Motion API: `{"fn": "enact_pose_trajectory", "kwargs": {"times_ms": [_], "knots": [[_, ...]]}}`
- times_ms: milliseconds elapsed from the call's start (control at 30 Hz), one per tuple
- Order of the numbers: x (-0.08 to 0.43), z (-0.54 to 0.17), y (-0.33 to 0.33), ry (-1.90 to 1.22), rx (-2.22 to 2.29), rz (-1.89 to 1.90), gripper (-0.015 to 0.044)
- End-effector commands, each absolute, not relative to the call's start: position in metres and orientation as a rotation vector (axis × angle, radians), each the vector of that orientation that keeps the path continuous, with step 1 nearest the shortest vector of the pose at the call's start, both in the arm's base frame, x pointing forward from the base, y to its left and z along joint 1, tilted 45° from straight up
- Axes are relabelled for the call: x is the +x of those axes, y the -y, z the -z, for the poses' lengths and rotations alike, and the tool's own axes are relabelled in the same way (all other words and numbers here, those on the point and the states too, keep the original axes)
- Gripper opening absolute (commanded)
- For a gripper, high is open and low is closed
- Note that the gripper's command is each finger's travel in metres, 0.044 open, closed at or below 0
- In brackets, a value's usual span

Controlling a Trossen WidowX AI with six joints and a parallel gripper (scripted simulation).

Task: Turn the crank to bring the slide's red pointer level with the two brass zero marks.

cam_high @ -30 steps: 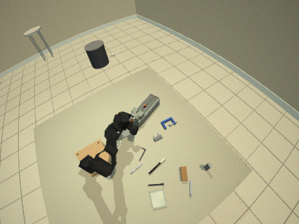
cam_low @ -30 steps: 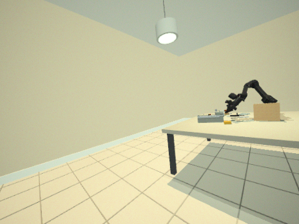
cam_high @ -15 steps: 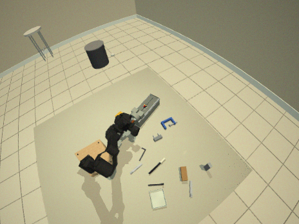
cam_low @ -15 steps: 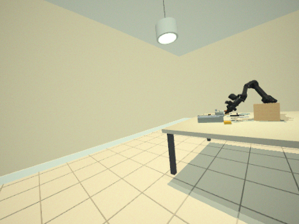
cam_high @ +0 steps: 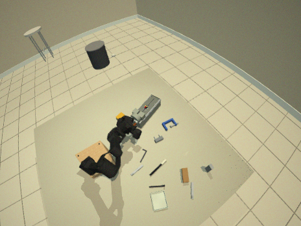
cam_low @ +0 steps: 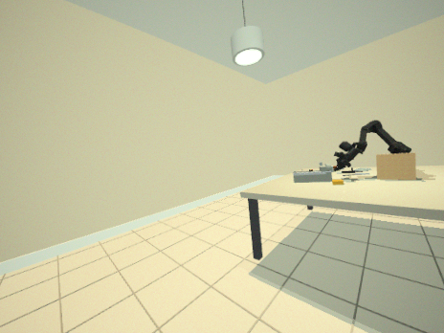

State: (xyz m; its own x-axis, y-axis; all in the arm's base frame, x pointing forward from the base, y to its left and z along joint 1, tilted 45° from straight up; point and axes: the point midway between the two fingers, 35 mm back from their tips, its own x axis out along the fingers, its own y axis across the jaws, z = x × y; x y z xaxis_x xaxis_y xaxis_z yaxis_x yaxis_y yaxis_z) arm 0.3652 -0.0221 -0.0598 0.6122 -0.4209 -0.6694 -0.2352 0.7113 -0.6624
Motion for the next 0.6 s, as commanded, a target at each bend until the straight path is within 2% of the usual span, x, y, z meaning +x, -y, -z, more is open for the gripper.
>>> {"fn": "enact_pose_trajectory", "kwargs": {"times_ms": [0, 567], "knots": [[0.364, 0.066, 0.030, -0.939, -0.798, 0.126, 0.0000], [0.359, 0.090, 0.033, -0.939, -0.798, 0.126, 0.0000]]}}
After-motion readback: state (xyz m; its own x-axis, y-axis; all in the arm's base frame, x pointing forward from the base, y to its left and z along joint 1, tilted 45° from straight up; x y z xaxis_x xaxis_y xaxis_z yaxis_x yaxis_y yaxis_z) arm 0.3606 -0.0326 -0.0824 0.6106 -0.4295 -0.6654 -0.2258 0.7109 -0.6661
